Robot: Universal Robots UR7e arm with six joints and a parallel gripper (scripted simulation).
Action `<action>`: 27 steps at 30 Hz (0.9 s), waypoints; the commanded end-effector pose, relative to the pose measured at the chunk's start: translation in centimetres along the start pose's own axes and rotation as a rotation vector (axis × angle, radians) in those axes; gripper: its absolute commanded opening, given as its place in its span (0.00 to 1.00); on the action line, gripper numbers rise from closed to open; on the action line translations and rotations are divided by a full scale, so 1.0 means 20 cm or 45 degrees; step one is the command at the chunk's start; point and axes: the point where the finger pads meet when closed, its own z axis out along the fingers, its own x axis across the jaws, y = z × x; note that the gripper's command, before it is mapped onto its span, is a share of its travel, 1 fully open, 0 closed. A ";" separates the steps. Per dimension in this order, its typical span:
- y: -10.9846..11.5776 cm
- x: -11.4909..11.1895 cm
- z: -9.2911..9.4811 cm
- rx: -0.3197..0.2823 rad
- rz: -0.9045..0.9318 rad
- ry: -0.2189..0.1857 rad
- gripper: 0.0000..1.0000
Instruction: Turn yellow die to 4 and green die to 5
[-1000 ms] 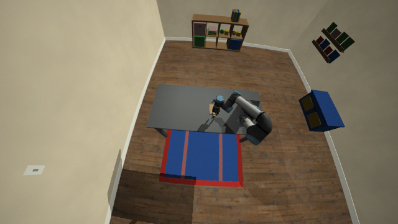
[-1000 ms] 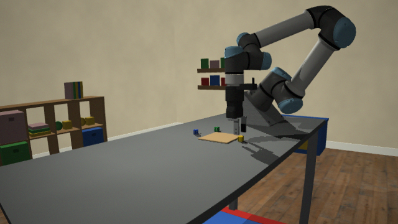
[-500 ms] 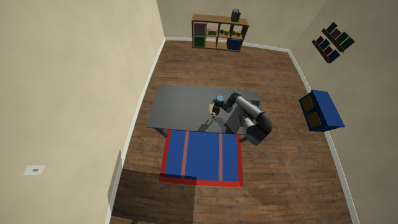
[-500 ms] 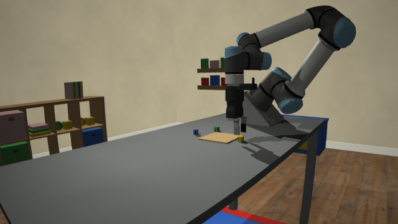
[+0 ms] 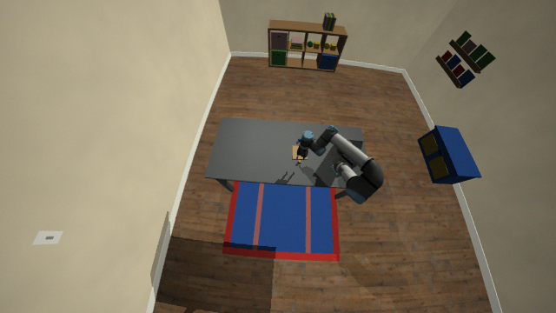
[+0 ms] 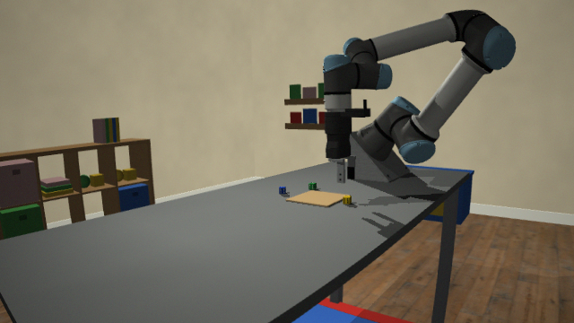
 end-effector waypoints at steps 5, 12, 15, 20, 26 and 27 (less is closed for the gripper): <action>0.00 0.00 -0.22 0.000 0.000 0.001 1.00; 0.00 0.00 -0.36 0.000 0.000 0.001 1.00; 0.00 0.00 -0.38 0.000 0.000 0.001 1.00; 0.00 0.00 -0.39 0.000 0.000 0.001 1.00; 0.00 0.00 -0.39 0.000 0.000 0.001 1.00; 0.00 0.00 -0.39 0.000 -0.002 0.001 1.00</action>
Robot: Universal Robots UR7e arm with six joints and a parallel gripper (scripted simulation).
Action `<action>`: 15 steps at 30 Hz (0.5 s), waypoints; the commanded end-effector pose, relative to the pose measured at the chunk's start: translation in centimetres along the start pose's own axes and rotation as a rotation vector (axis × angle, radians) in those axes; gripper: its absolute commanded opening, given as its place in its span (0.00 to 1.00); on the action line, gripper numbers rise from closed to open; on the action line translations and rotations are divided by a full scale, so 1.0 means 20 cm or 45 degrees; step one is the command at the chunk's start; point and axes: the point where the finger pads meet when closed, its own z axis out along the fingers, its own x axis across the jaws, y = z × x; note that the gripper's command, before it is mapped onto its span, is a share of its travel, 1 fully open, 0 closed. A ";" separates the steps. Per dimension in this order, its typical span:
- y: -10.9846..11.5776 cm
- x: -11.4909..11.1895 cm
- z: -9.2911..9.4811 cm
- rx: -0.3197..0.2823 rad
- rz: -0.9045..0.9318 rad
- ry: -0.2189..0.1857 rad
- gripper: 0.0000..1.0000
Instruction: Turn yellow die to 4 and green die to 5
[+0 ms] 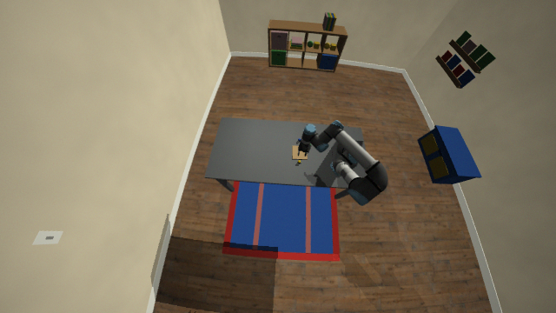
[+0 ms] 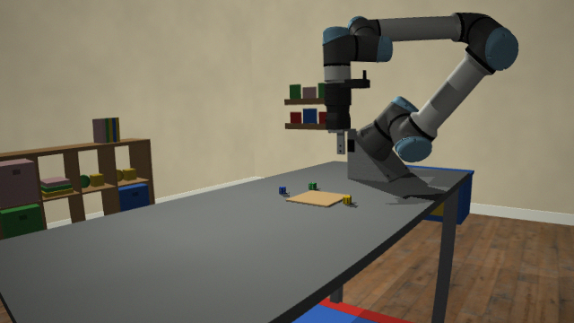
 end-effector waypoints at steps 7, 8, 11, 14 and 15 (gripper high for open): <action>-0.01 0.00 0.04 -0.001 -0.175 0.001 1.00; -0.01 0.00 0.04 -0.001 -0.204 0.001 1.00; -0.01 0.00 0.05 -0.001 -0.221 0.001 1.00; -0.01 0.00 0.05 -0.001 -0.221 0.001 1.00; -0.01 0.00 0.05 -0.001 -0.221 0.001 1.00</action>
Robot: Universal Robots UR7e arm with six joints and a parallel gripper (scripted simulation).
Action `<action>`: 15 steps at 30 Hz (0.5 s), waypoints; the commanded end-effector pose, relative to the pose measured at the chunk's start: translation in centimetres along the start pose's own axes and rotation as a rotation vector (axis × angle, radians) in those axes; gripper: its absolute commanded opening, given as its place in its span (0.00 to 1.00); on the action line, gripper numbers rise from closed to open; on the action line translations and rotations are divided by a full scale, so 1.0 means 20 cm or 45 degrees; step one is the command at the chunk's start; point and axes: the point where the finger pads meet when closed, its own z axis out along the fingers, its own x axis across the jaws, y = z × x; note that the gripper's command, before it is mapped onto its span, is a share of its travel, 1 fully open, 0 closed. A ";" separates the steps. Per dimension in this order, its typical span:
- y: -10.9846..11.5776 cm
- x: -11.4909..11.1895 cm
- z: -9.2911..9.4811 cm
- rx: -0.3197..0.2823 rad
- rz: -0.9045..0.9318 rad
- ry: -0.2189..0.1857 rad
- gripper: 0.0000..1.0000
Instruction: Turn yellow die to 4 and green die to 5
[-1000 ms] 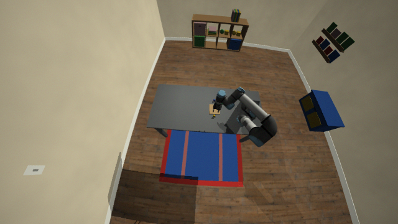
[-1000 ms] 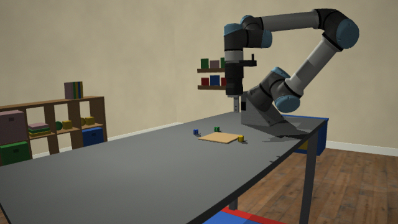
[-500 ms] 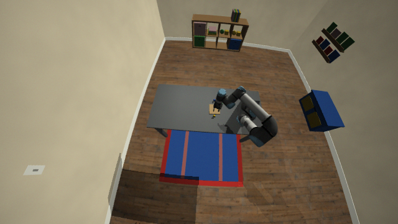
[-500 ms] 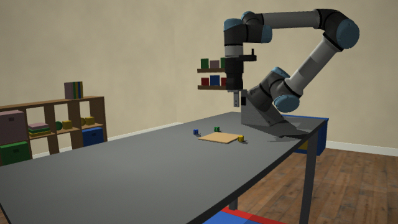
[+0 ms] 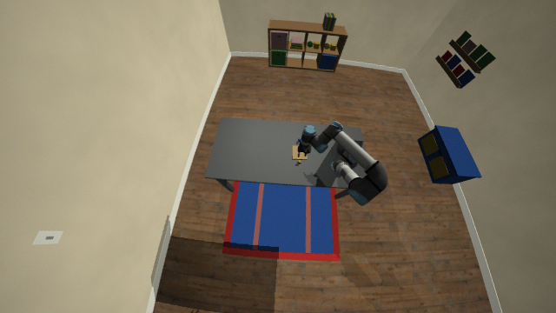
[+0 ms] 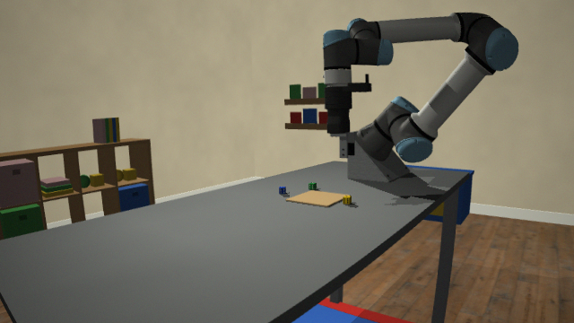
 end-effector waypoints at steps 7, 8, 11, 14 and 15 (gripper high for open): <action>0.00 0.00 0.00 -0.001 -0.011 0.001 1.00; 0.00 0.00 0.00 -0.001 -0.011 0.001 1.00; 0.00 0.00 0.00 -0.001 -0.011 0.001 1.00; 0.00 0.00 0.00 -0.001 -0.007 0.001 1.00; 0.00 0.00 0.00 -0.001 -0.004 0.001 1.00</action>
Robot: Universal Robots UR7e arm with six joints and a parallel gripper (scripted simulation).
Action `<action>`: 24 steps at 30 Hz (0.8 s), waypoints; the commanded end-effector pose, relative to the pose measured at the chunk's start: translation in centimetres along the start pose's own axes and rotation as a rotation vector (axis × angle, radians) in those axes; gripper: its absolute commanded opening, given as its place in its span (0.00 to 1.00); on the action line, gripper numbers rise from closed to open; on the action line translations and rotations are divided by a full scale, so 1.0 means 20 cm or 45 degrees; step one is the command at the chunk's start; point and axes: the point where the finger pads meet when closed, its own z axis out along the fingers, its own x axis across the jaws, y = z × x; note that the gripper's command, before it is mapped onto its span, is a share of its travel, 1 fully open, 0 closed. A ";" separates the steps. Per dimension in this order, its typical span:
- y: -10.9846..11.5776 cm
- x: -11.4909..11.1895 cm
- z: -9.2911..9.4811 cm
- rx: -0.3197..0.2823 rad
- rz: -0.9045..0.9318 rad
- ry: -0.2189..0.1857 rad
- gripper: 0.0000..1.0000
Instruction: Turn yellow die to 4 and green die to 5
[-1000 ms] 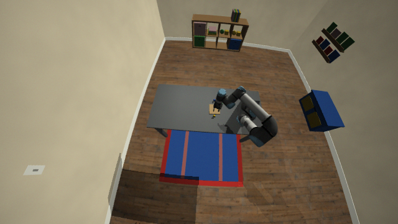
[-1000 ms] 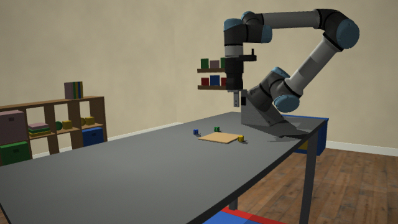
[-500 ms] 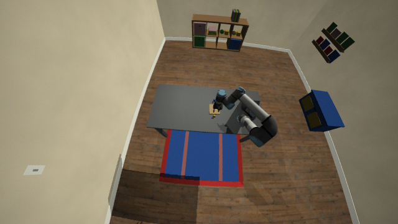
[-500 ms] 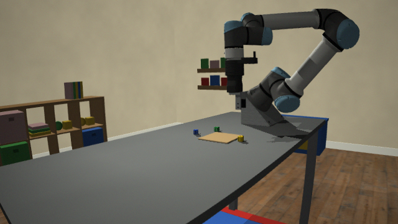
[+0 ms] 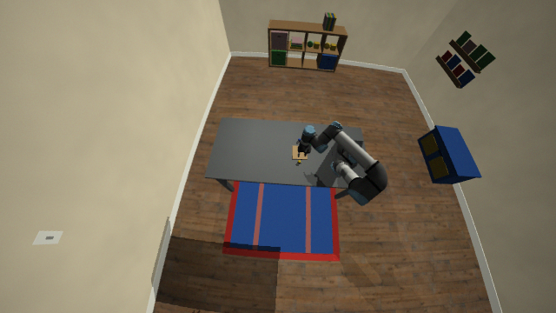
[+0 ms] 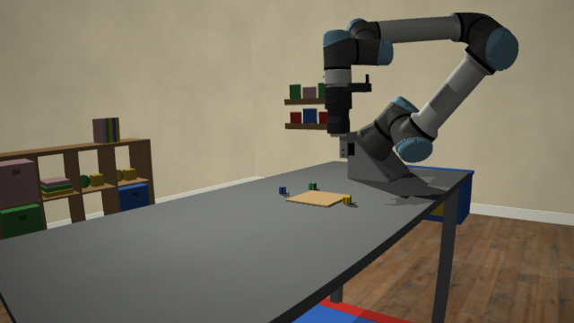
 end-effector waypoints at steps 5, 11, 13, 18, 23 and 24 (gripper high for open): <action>0.00 0.00 0.00 -0.001 0.049 0.001 1.00; -0.01 0.01 0.01 -0.001 0.124 0.001 1.00; -0.01 0.01 0.02 -0.001 0.176 0.001 1.00; -0.02 0.01 0.04 -0.001 0.349 0.001 1.00; -0.02 0.02 0.07 -0.001 0.574 0.001 1.00; -0.02 0.02 0.08 -0.001 0.617 0.001 1.00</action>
